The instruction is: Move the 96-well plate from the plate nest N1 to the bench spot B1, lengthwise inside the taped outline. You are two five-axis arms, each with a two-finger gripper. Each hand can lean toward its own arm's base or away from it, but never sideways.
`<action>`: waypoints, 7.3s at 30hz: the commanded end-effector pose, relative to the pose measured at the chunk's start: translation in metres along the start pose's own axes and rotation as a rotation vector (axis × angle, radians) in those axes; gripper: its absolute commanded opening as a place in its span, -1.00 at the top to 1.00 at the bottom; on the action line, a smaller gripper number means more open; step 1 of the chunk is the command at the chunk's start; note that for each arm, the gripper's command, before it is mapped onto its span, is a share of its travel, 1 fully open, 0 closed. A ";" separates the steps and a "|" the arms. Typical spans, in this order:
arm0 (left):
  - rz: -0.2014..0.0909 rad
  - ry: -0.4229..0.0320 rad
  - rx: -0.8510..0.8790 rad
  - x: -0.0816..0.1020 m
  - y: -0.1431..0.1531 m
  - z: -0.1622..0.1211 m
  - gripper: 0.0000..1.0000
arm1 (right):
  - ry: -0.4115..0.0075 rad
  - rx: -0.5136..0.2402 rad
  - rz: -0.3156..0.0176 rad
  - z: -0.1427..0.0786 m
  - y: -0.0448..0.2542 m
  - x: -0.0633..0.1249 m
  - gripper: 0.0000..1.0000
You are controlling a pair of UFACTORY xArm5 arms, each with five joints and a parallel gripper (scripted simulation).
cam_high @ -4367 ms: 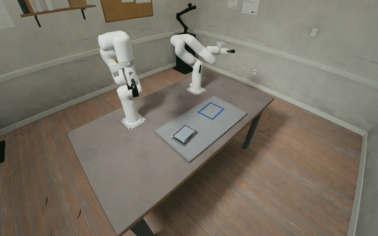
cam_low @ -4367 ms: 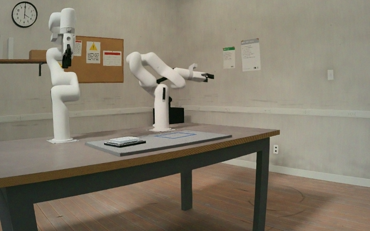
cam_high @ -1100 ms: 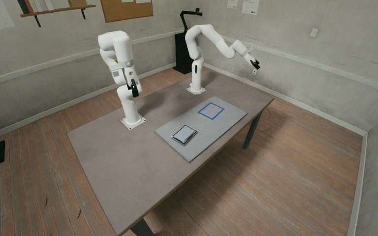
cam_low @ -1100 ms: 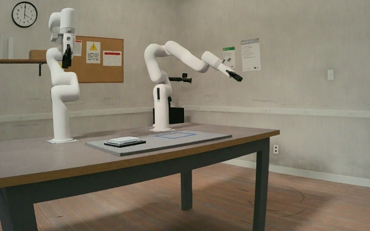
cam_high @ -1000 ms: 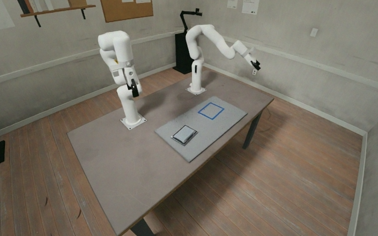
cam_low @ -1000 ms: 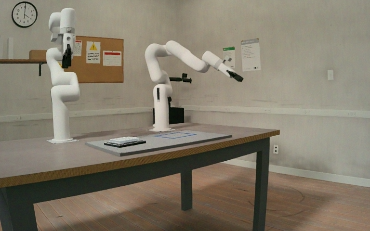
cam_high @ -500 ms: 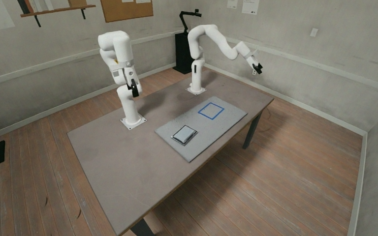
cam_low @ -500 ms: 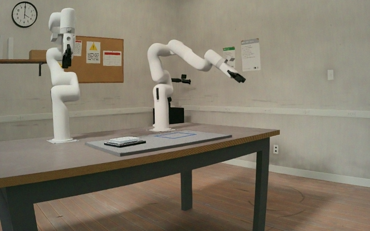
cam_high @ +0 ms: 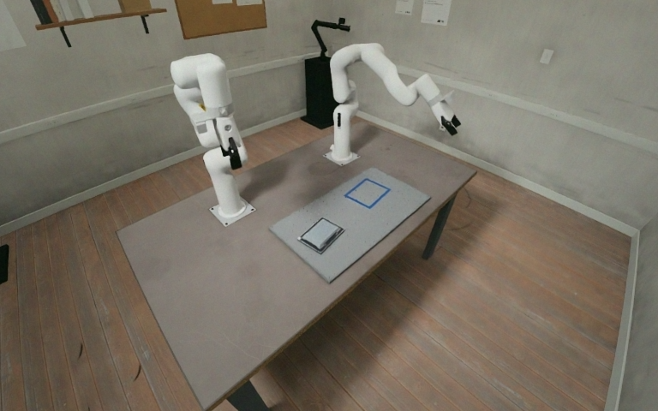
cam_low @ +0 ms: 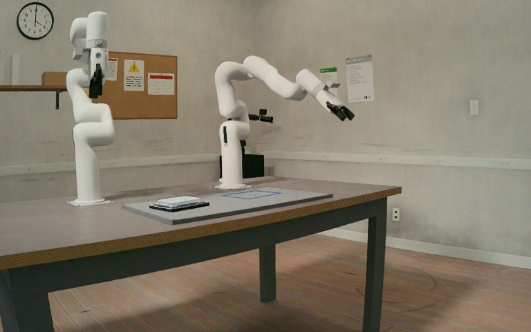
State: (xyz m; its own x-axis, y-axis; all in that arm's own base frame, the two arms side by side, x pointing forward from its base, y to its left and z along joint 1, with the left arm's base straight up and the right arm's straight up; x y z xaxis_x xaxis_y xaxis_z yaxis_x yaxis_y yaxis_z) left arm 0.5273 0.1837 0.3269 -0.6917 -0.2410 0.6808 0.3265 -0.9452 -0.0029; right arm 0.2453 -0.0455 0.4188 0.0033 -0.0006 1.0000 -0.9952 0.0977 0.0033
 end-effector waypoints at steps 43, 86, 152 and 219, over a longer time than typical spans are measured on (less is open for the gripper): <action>-0.236 -0.196 -0.353 -0.036 0.177 -0.006 -1.00 | 0.000 0.000 0.003 0.000 0.000 0.001 -1.00; -0.390 -0.332 -0.655 -0.030 0.349 -0.063 -1.00 | 0.000 0.000 0.003 0.000 0.000 0.001 -1.00; -0.580 -0.506 -1.152 0.038 0.540 -0.205 -1.00 | 0.000 0.000 0.003 0.000 0.000 0.001 -1.00; -0.684 -0.611 -1.557 0.140 0.638 -0.374 -1.00 | 0.000 0.000 0.003 0.000 0.000 0.001 -1.00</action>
State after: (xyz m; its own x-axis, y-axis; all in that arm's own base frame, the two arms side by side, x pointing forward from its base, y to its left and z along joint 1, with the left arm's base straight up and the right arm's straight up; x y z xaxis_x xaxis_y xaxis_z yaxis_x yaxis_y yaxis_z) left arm 0.3973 -0.5344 0.1441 0.0000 0.0001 1.0000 -0.9714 -0.2373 0.0000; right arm 0.2453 -0.0455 0.4188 0.0033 -0.0006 1.0000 -0.9952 0.0977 0.0033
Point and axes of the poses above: on each arm, the point where the finger pads meet when closed, its own x axis back along the fingers, its own y axis across the jaws, z = x × y, the point moved 2 cm from there along x, back along the fingers, and after that the axes turned 5 degrees about x, right-handed, at the moved point
